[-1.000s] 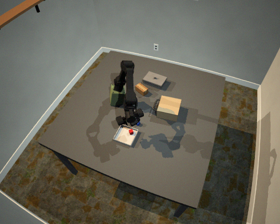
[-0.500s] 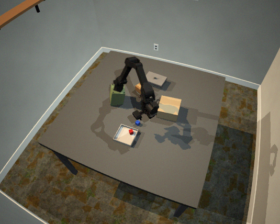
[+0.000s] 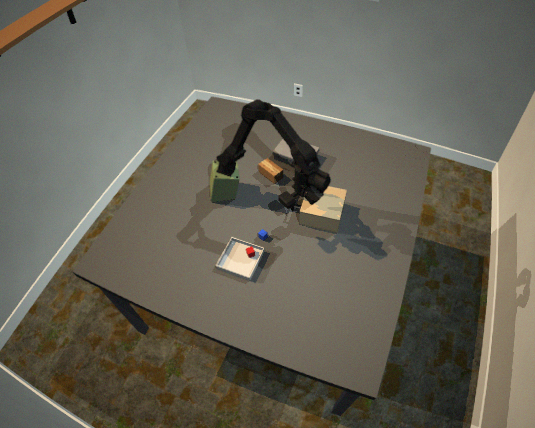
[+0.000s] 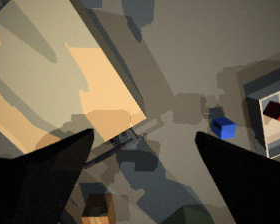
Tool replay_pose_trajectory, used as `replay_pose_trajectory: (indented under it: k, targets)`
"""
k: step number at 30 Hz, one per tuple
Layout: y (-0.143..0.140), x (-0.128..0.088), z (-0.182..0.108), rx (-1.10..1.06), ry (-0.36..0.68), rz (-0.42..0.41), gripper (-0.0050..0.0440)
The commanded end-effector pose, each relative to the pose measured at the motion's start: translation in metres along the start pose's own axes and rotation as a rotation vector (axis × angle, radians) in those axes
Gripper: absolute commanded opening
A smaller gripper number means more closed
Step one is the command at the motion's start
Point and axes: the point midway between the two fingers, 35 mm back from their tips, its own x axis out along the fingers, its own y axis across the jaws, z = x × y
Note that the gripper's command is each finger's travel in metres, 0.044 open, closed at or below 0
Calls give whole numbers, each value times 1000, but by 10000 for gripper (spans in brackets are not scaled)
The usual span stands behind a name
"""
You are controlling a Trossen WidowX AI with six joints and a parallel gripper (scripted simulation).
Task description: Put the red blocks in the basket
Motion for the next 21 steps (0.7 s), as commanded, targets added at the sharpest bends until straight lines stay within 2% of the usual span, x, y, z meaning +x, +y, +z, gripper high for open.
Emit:
replay_pose_trajectory:
  k: [1, 3, 6, 8, 13, 15, 21]
  targets:
    - [35, -3, -12, -8, -8, 0, 440]
    - [52, -3, -22, -103, -8, 0, 440]
    - [77, -3, -38, -103, -8, 0, 440]
    - [77, -3, -38, -103, -8, 0, 440]
    - [119, -2, -63, -103, -8, 0, 440]
    - [132, -2, -78, -199, -8, -1, 440]
    - [173, -2, -122, -199, -8, -1, 440]
